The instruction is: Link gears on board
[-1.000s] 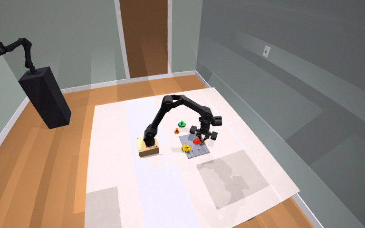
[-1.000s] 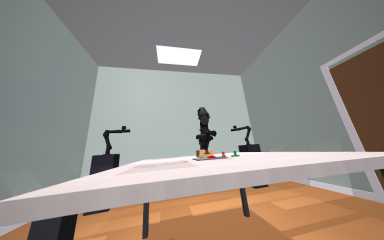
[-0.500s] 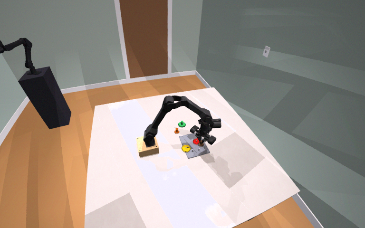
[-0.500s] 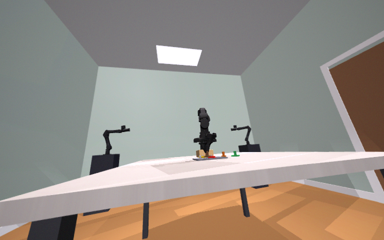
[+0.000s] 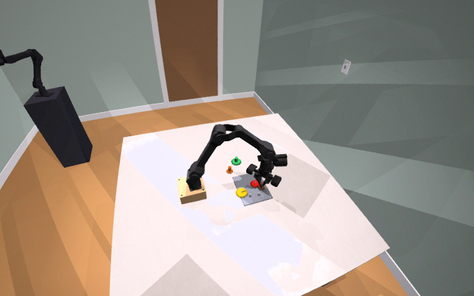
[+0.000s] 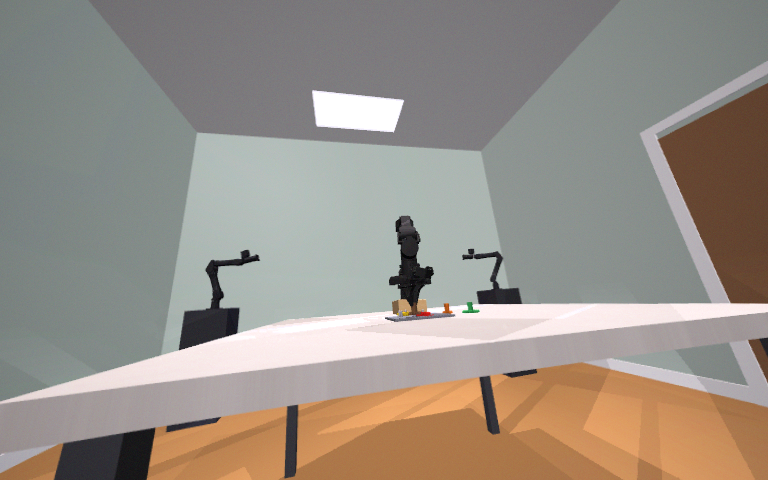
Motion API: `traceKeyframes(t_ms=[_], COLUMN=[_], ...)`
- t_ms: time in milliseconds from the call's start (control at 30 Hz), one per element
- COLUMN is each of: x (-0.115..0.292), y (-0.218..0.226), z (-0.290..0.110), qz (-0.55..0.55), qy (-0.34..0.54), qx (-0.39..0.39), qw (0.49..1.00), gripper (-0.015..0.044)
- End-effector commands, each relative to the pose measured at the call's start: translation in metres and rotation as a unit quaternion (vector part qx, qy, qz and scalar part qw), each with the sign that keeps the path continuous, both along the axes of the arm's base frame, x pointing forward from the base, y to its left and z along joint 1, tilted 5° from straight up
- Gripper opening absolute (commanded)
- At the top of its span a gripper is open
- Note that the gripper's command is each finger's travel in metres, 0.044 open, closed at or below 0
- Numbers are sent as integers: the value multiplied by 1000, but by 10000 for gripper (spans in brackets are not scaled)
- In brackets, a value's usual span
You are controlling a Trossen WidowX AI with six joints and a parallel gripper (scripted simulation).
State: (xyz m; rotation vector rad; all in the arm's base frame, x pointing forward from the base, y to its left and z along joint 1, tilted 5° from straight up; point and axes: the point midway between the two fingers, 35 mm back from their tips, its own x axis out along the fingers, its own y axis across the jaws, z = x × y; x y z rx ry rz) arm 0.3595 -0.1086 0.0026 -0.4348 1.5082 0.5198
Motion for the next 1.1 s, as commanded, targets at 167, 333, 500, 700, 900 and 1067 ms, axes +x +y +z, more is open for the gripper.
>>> traceKeyframes(t_ms=[167, 333, 500, 700, 900, 1067], x=[-1, 0, 0, 0, -1, 0], y=[0, -1, 0, 0, 0, -1], z=[-2, -3, -4, -5, -5, -3], qz=[116, 142, 108, 34, -49, -108], qy=[-5, -7, -5, -1, 3, 6], qx=[0, 0, 0, -1, -1, -2], qw=[993, 990, 994, 999, 999, 994], gripper=[0, 0, 0, 0, 0, 0])
